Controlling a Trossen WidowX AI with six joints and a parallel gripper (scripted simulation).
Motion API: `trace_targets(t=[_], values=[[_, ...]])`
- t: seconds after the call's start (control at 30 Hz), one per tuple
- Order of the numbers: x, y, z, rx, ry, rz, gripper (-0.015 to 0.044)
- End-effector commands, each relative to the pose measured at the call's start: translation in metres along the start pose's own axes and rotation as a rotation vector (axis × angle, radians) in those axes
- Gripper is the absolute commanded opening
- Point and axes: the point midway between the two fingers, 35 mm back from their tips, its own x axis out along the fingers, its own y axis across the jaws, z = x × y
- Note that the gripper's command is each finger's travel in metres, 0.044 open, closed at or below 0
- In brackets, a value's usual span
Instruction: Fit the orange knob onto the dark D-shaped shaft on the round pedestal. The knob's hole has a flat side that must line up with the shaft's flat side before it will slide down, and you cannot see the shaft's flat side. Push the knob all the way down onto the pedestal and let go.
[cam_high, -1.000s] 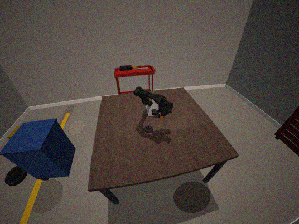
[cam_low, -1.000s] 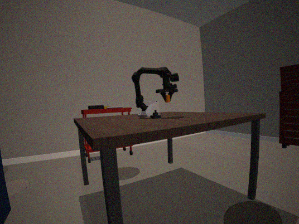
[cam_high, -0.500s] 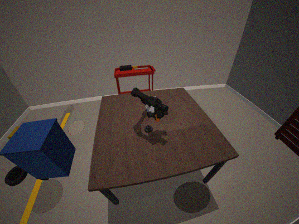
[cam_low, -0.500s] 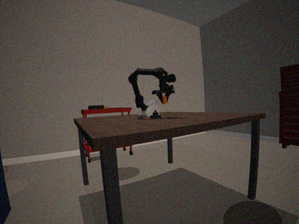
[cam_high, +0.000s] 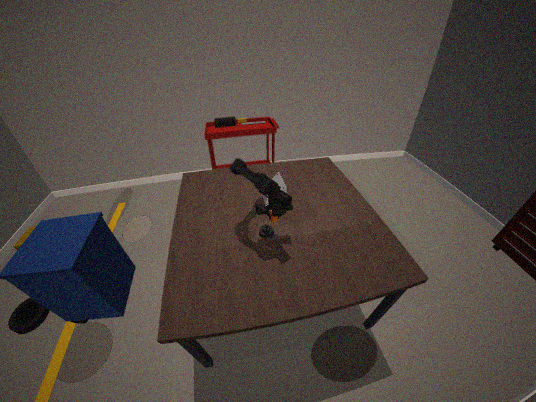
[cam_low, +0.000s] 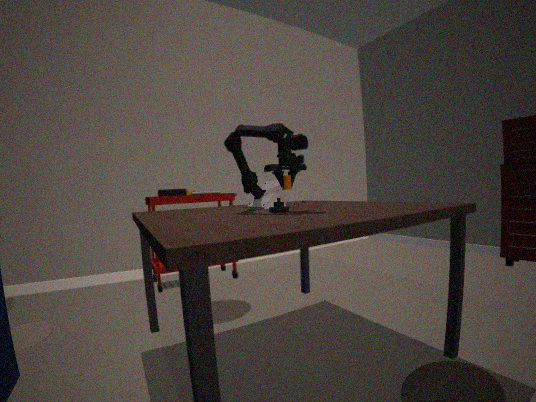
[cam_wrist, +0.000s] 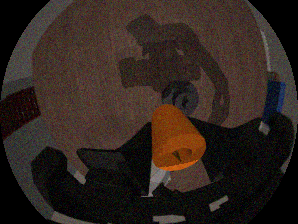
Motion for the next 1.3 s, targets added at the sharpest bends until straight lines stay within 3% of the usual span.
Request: trace_targets(t=[0.0, 0.37, 0.8, 1.27], values=[[0.0, -0.011, 0.001, -0.007, -0.01, -0.006, 0.0], [0.008, -0.044, 0.001, -0.017, -0.007, -0.028, 0.0], [0.033, -0.045, 0.001, -0.017, -0.008, -0.029, 0.0], [0.028, -0.045, 0.004, -0.01, -0.008, -0.029, 0.0]])
